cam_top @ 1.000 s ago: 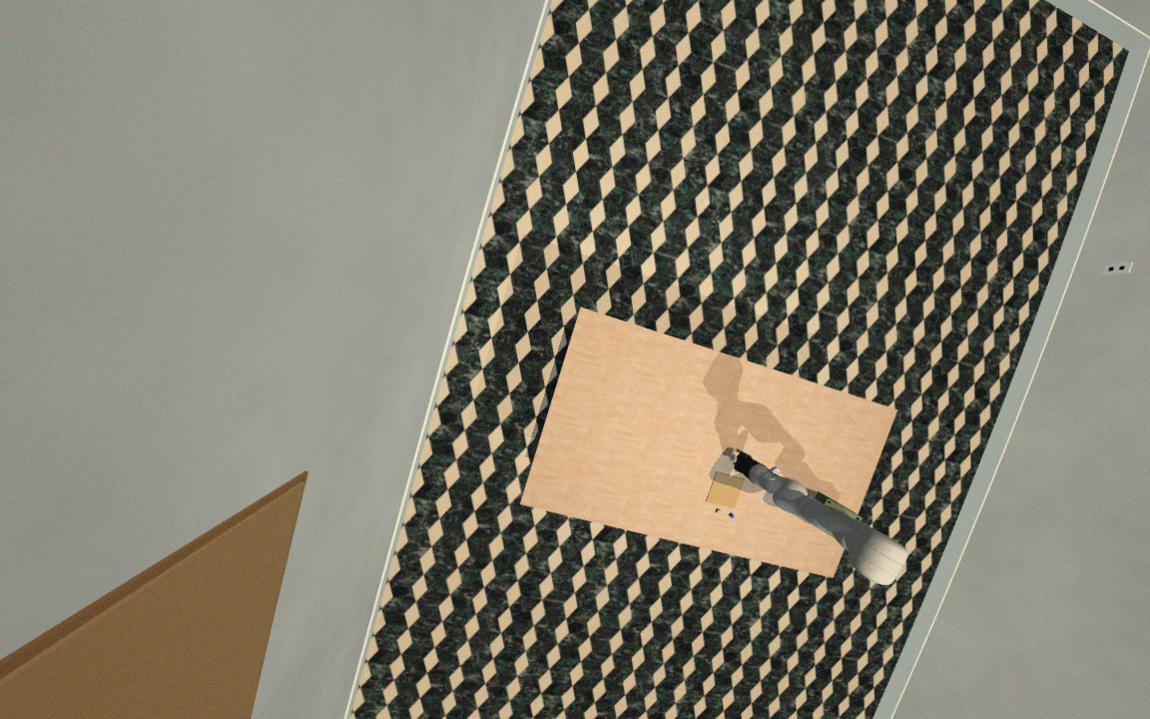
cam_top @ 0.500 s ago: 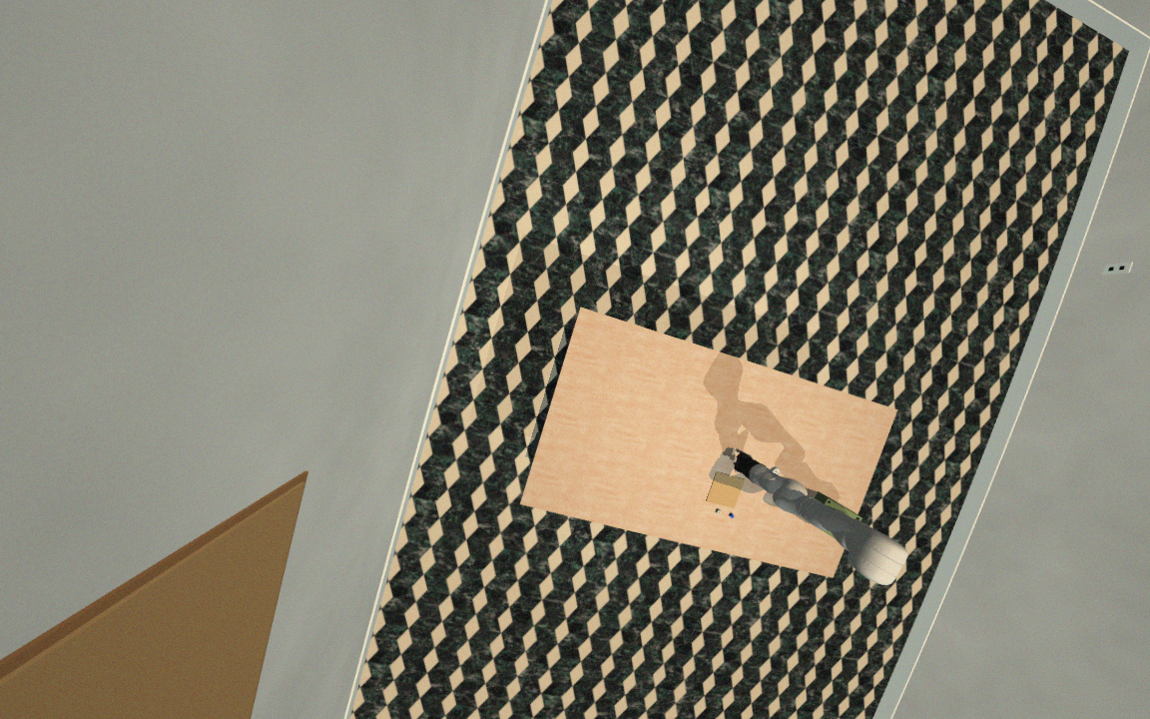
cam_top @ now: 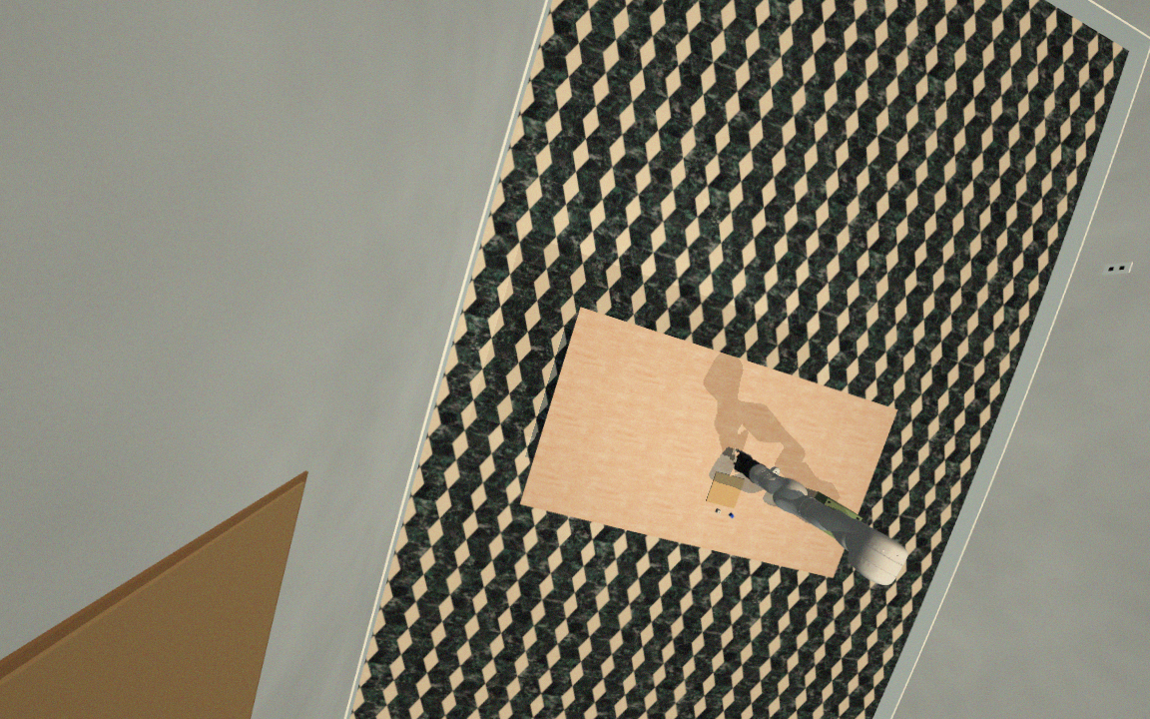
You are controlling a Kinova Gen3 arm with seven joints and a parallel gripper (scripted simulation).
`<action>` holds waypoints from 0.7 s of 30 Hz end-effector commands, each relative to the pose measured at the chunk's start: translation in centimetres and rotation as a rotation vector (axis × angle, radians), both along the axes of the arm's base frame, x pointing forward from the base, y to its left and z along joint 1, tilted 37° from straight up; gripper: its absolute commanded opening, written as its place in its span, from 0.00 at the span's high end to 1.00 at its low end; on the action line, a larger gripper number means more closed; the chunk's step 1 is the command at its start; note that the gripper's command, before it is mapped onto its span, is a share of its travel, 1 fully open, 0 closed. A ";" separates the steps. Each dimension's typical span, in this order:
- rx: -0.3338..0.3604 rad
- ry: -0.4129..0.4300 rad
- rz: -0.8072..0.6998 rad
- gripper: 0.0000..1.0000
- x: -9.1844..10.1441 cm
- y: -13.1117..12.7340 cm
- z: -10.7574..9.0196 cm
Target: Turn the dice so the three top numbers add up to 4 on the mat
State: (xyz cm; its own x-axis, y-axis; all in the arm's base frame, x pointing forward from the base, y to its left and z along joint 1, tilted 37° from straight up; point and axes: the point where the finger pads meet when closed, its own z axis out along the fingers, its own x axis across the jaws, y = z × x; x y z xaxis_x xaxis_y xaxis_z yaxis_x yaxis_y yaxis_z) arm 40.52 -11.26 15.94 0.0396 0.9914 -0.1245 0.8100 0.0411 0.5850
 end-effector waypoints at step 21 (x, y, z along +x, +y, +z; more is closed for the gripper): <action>0.000 -0.001 0.000 0.00 0.1 0.7 0.0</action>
State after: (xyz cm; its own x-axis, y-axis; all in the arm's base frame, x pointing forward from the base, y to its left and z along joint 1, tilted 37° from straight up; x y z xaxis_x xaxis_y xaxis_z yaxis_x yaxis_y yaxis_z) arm 40.48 -11.05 15.88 0.0489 0.9911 -0.1234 0.8097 0.0330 0.5859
